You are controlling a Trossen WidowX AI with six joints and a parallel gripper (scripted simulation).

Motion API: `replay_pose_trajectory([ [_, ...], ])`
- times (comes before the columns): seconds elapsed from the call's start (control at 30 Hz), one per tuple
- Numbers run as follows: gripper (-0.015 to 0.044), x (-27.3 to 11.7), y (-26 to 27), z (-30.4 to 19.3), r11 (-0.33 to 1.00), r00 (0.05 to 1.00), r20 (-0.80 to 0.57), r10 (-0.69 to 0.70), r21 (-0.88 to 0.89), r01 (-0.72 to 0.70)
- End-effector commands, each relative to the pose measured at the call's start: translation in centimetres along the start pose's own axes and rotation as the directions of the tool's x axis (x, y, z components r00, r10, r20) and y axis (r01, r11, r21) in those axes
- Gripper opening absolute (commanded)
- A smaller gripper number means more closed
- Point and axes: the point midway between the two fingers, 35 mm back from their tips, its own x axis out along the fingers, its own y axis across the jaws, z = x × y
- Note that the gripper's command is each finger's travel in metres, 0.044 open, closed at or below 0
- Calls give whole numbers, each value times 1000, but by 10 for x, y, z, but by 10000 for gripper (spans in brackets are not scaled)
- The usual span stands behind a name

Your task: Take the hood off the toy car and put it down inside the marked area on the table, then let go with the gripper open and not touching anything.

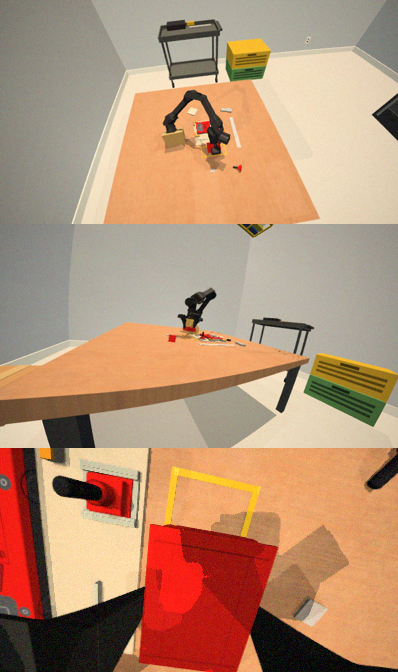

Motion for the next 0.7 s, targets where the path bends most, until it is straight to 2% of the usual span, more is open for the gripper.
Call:
replay_pose_trajectory([
  [0.0,0,3,0,1,1000,1000,5,4,3,-4],
  [0.67,0,15,1,0,1000,1000,5,5,3,-5],
])
